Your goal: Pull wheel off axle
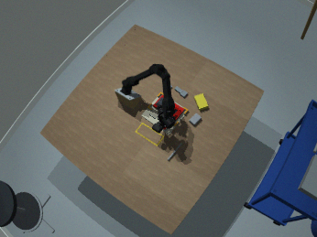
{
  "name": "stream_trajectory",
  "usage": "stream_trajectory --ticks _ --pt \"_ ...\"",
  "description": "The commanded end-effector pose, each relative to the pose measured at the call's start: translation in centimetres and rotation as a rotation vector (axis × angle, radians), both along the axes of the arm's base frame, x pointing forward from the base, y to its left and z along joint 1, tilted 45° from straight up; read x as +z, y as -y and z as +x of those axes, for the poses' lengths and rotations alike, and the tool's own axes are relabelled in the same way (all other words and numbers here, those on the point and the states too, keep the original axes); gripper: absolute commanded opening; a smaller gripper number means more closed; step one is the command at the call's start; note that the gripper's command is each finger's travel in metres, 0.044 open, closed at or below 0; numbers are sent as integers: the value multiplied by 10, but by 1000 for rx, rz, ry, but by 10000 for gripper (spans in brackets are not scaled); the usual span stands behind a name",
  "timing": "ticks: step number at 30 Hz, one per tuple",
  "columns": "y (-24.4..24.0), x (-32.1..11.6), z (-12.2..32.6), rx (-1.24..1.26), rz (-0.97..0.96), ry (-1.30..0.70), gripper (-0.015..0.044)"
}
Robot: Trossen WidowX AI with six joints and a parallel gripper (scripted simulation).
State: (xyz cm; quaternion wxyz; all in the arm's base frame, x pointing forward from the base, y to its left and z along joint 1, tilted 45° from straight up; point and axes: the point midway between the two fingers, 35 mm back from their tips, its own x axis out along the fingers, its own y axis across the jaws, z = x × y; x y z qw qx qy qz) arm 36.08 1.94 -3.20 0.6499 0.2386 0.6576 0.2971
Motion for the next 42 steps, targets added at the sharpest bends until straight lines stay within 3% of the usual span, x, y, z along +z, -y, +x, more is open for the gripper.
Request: stream_trajectory --ticks 1,42 --pt "5 4 1 -4 -3 4 0" --pt "15 13 1 -9 -2 4 0"
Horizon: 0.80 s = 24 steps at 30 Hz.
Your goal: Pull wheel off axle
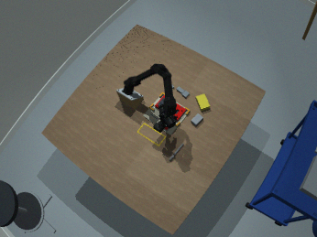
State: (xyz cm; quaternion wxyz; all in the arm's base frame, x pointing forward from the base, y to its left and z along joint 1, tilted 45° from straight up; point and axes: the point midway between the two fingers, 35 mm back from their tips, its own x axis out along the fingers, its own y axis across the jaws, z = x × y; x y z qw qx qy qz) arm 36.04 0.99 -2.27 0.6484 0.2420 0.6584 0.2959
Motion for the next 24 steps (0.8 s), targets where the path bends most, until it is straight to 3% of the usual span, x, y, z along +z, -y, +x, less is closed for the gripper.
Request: stream_trajectory --ticks 1,24 --pt "6 4 2 -5 -5 9 0" --pt "11 10 1 -8 -4 9 0"
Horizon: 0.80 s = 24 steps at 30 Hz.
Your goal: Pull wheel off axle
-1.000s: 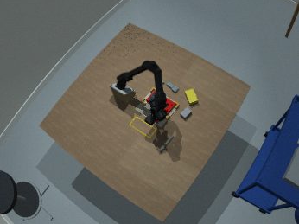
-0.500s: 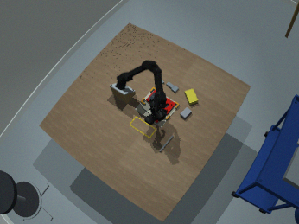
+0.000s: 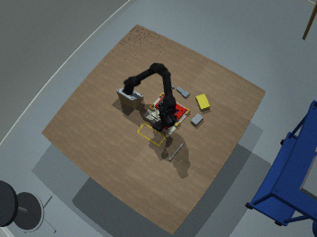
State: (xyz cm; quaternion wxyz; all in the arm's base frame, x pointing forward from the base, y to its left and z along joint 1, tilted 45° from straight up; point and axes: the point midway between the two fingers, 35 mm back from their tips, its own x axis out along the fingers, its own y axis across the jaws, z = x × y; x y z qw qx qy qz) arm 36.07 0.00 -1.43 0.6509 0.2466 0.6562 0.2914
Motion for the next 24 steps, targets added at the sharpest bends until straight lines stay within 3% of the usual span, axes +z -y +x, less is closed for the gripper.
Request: stream_trajectory --ticks 1,24 --pt "1 1 1 7 -4 8 0" --pt "25 24 -2 -4 2 -2 0"
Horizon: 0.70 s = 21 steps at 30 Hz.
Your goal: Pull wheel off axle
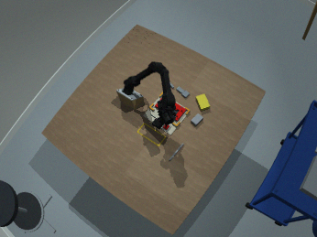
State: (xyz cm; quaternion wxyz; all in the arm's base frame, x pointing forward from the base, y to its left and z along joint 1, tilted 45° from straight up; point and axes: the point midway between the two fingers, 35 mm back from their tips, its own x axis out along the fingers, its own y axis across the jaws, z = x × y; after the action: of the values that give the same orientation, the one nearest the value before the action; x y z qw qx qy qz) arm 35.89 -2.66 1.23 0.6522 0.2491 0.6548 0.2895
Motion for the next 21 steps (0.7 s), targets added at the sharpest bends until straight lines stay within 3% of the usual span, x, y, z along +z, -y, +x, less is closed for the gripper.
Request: stream_trajectory --ticks 1,21 --pt "1 -4 -1 3 0 -3 0" --pt "79 -70 -47 12 -12 5 0"
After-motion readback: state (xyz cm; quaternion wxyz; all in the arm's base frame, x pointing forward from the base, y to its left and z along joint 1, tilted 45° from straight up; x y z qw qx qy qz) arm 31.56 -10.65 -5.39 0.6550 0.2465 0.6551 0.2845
